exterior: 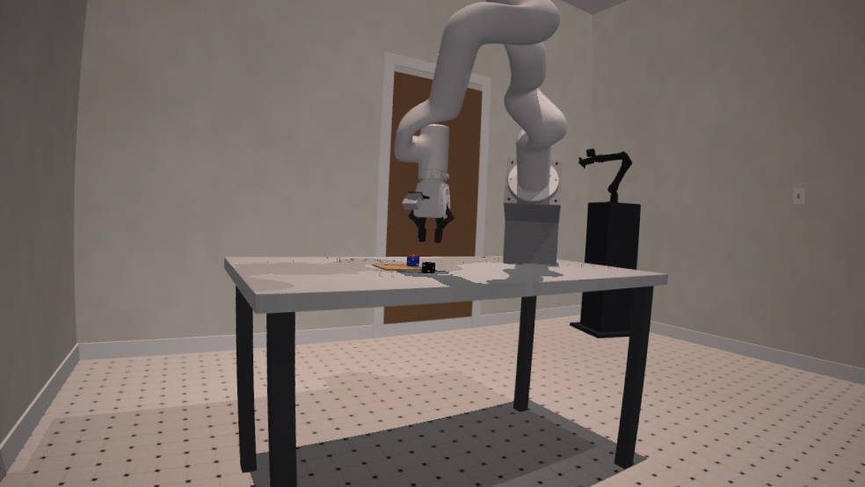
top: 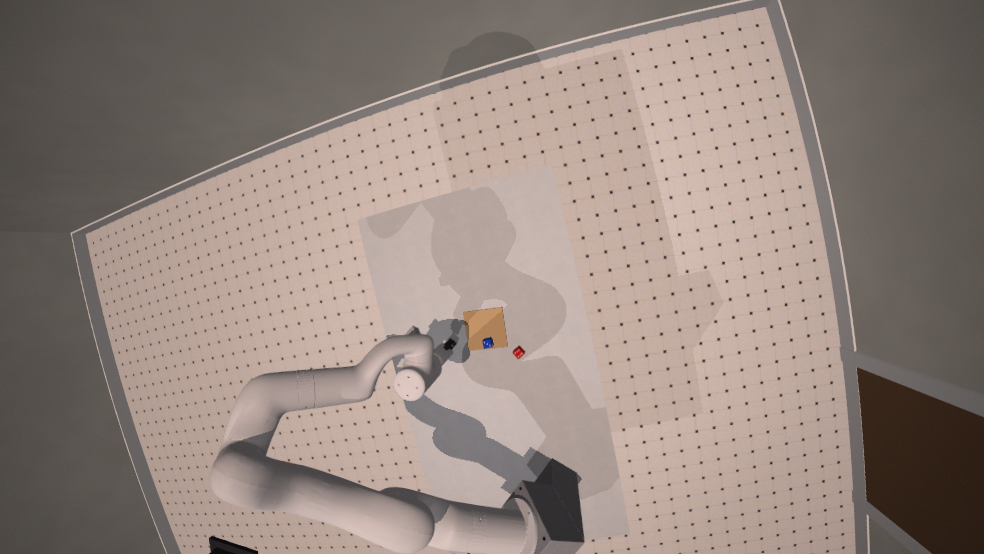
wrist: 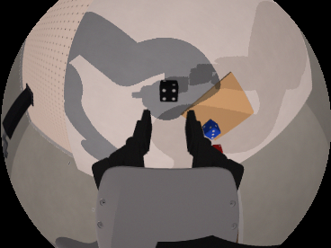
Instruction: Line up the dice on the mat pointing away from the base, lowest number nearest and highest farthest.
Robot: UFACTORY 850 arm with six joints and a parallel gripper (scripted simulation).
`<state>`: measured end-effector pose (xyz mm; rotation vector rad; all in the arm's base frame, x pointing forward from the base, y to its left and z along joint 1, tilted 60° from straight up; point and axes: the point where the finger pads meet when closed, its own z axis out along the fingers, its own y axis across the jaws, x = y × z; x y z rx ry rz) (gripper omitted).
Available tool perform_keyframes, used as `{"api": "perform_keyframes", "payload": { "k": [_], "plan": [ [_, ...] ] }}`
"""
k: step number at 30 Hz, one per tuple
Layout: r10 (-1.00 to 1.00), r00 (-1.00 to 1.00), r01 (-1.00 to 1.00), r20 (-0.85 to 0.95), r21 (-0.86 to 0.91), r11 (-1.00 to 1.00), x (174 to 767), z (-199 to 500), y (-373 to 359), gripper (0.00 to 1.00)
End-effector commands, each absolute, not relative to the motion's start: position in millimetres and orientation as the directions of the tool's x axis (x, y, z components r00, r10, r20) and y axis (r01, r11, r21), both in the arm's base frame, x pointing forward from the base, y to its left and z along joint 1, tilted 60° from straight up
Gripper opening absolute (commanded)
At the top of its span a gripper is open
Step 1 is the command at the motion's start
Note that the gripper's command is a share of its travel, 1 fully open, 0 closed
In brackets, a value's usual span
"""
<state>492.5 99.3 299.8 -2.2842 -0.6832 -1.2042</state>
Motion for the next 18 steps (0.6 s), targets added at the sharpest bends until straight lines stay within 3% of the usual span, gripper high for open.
{"api": "perform_keyframes", "payload": {
  "k": [1,18],
  "plan": [
    [0.209,0.491,0.618,0.845,-0.169,-0.768,492.7,300.2,99.0,0.47],
    [0.209,0.491,0.618,0.845,-0.169,-0.768,495.8,297.6,102.1,0.47]
  ]
}}
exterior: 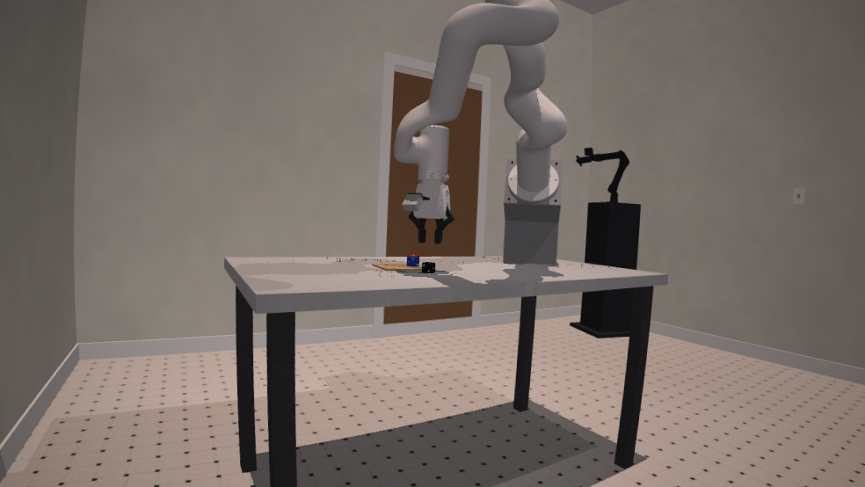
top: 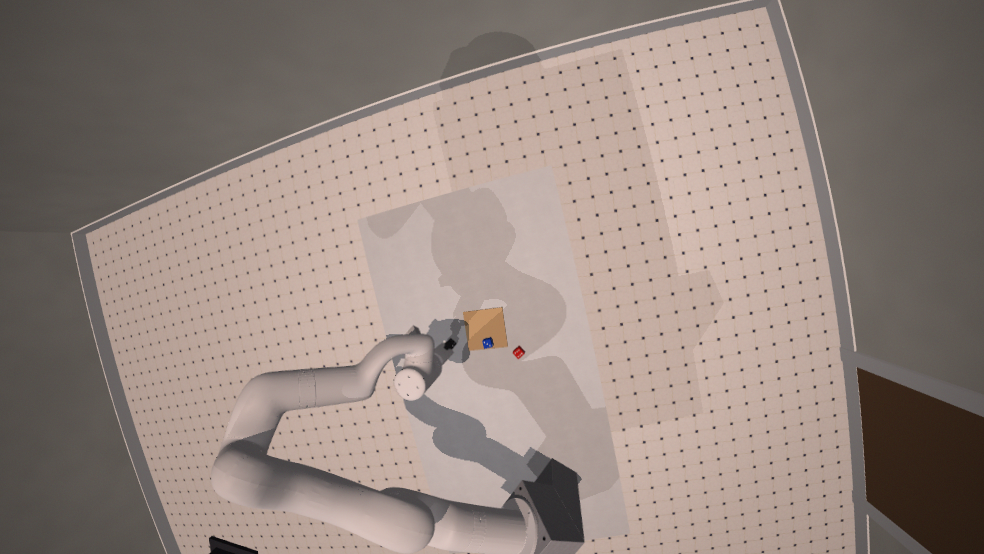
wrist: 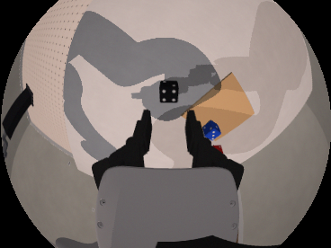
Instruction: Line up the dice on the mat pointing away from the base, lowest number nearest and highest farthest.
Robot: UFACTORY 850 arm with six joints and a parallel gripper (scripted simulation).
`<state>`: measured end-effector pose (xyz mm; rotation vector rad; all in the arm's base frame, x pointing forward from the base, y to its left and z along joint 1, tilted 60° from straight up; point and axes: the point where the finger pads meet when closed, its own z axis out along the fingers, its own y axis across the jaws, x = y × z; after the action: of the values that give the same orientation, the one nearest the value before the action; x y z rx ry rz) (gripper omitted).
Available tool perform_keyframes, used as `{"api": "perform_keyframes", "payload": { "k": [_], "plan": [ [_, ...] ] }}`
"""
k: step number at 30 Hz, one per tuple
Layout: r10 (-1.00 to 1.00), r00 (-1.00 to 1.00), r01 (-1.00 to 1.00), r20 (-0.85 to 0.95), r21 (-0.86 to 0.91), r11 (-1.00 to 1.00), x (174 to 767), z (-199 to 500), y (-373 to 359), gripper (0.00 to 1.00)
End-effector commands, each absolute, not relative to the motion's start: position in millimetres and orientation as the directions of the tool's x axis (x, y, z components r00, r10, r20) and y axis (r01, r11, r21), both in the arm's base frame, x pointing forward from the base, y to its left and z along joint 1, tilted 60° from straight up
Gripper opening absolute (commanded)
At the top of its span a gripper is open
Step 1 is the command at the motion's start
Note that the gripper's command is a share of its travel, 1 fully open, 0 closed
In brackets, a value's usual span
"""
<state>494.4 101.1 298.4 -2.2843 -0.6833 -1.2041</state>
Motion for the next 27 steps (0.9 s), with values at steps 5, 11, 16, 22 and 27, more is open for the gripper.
{"api": "perform_keyframes", "payload": {
  "k": [5,11,16,22,27],
  "plan": [
    [0.209,0.491,0.618,0.845,-0.169,-0.768,499.0,295.0,105.2,0.47],
    [0.209,0.491,0.618,0.845,-0.169,-0.768,503.2,291.6,109.3,0.47],
    [0.209,0.491,0.618,0.845,-0.169,-0.768,507.0,288.4,113.1,0.47],
    [0.209,0.491,0.618,0.845,-0.169,-0.768,512.9,283.5,119.0,0.47],
    [0.209,0.491,0.618,0.845,-0.169,-0.768,517.5,279.8,123.4,0.47]
  ]
}}
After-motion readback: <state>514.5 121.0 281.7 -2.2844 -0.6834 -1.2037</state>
